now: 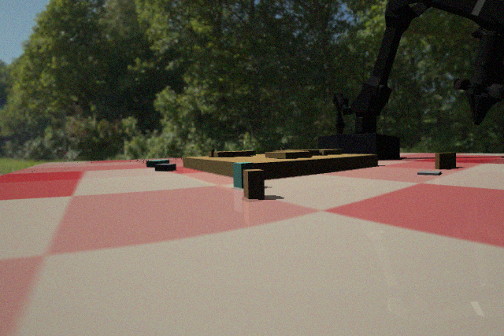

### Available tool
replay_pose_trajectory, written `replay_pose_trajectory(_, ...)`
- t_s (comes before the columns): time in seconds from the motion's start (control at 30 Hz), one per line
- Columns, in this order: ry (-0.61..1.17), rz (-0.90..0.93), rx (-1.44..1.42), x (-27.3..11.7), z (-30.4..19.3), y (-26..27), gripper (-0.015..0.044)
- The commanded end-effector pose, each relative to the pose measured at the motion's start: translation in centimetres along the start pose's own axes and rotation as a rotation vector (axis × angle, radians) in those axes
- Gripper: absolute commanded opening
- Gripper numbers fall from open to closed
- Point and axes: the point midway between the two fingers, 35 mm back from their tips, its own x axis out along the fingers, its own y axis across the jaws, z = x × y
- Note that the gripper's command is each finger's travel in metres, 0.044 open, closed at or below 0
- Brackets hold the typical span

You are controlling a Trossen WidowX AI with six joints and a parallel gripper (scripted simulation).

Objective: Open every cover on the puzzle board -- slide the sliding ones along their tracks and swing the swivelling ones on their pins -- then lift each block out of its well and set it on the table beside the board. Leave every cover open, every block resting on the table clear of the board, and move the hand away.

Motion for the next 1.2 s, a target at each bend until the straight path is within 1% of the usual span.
replay_pose_trajectory(0.0, -0.013, -0.007, 0.11, -0.4, -1.9, -1.6, 0.0)
replay_pose_trajectory(0.3, -0.058, -0.022, 0.35, -1.1, -5.4, -4.7, 0.0)
replay_pose_trajectory(0.7, -0.12, -0.047, 0.69, -1.8, -11.3, -8.4, 0.0)
replay_pose_trajectory(0.87, -0.116, -0.043, 0.77, -1.7, -14.2, -8.8, 0.0)
replay_pose_trajectory(1.17, -0.158, -0.053, 1.023, -1.7, -18.6, -10.3, 0.0)
